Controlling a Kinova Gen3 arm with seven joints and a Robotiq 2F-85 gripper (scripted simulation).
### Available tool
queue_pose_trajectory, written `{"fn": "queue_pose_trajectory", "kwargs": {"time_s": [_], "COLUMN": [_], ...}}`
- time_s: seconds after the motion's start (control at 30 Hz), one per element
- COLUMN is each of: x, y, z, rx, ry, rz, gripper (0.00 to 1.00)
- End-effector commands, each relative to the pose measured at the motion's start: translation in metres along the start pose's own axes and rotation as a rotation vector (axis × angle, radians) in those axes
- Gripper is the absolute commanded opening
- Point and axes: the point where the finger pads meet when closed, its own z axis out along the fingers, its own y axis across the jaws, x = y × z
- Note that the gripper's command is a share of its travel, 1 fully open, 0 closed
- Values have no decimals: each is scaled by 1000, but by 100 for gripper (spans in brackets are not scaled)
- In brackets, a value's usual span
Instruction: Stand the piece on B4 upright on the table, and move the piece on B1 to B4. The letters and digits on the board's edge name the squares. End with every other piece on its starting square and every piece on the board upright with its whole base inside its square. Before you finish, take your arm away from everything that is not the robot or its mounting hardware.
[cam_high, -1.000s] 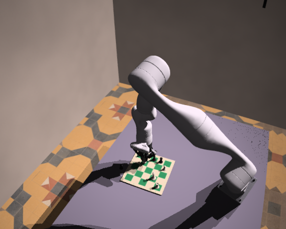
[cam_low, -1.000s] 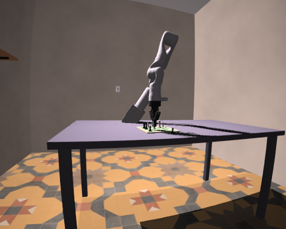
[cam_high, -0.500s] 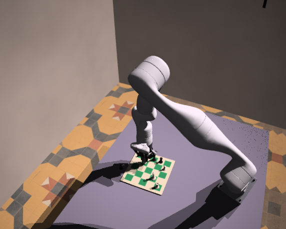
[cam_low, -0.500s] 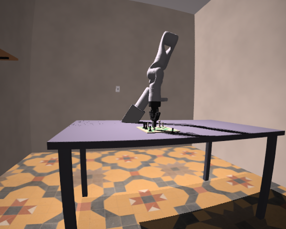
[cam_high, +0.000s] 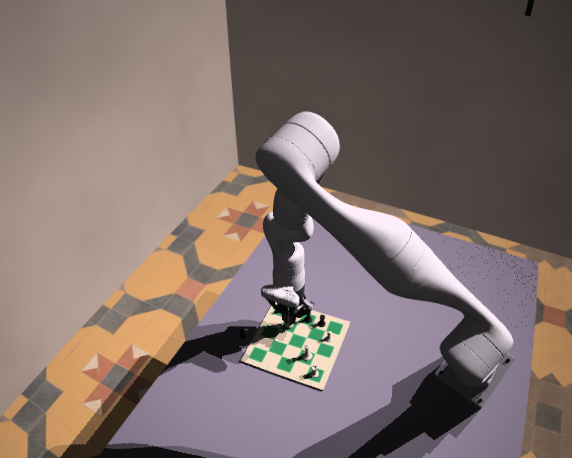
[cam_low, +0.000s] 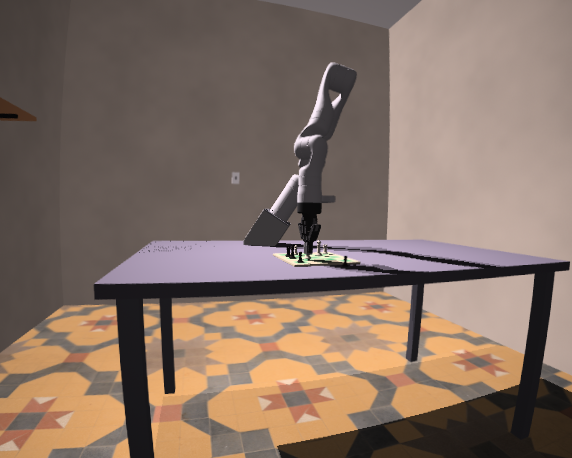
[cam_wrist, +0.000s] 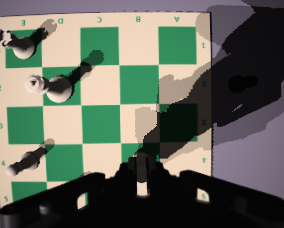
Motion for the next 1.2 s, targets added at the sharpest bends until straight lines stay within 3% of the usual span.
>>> {"fn": "queue_pose_trajectory", "kwargs": {"time_s": [0.0,1.17], "x": [0,0], "y": [1,1], "z": [-1,3], "rx": [-2,-2], "ry": [-1,-1], "rz": [0,0], "gripper": [0,0]}}
